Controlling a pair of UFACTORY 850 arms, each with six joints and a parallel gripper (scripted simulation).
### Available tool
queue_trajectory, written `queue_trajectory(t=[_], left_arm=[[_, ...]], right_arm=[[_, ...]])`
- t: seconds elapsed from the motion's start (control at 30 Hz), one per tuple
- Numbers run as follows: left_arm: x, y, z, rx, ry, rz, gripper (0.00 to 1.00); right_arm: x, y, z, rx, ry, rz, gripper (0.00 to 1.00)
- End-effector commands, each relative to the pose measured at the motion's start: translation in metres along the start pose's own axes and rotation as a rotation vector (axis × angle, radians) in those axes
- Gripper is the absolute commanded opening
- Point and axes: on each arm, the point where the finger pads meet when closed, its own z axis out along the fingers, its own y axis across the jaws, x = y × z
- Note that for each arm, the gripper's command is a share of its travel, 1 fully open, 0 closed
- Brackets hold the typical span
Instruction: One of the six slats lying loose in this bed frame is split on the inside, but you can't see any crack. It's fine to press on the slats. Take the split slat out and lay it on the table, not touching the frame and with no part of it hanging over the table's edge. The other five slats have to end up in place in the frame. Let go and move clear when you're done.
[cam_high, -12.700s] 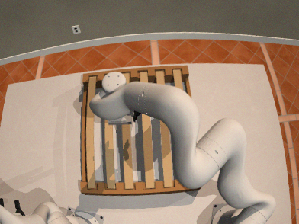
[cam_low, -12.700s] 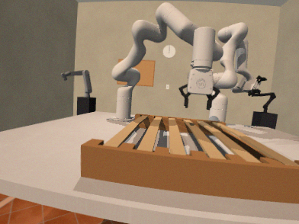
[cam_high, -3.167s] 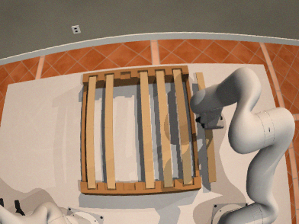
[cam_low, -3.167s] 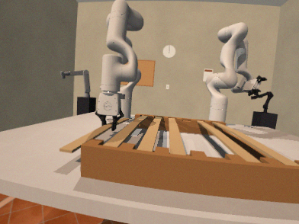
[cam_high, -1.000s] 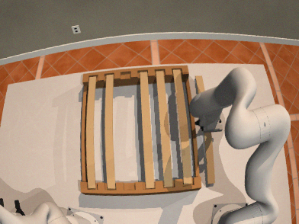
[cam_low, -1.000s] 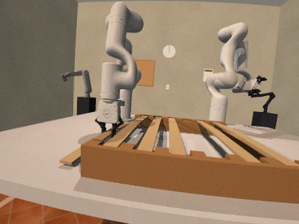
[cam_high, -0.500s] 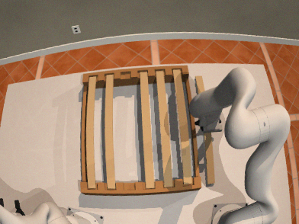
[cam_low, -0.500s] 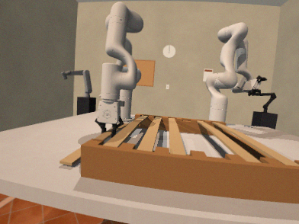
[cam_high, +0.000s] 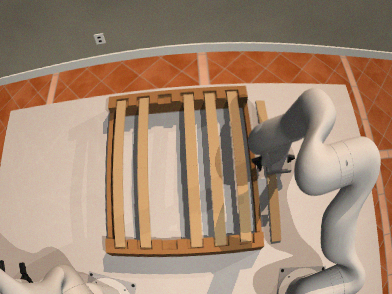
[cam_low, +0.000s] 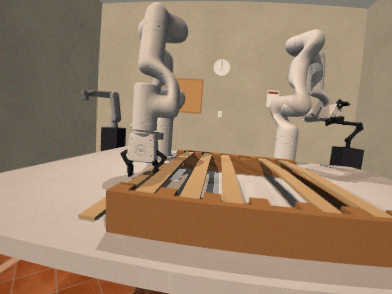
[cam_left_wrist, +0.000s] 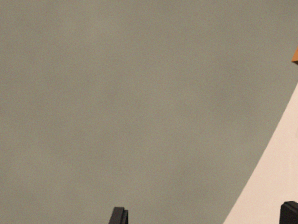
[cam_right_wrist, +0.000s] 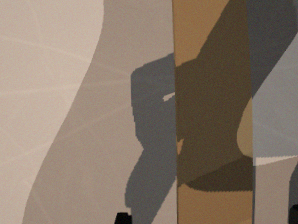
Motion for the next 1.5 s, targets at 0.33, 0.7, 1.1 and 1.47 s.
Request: queue_trajectory(t=[0.33,0.7,1.1,1.47], left_arm=[[0.0,0.0,0.0,0.0,0.0,0.001,1.0],[0.0,0.0,0.0,0.0,0.0,0.001,1.0],[0.0,0.0,0.0,0.0,0.0,0.001,1.0],[0.0,0.0,0.0,0.0,0.0,0.001,1.0]], right_arm=[[-0.001,0.0,-0.071,0.0,-0.002,0.0,1.0],[-0.001,0.0,-0.101,0.0,-0.002,0.0,1.0],[-0.001,0.0,-0.138,0.0,0.001,0.0,1.0],[0.041,0.052,-0.16,0.0,0.001,0.0,1.0]])
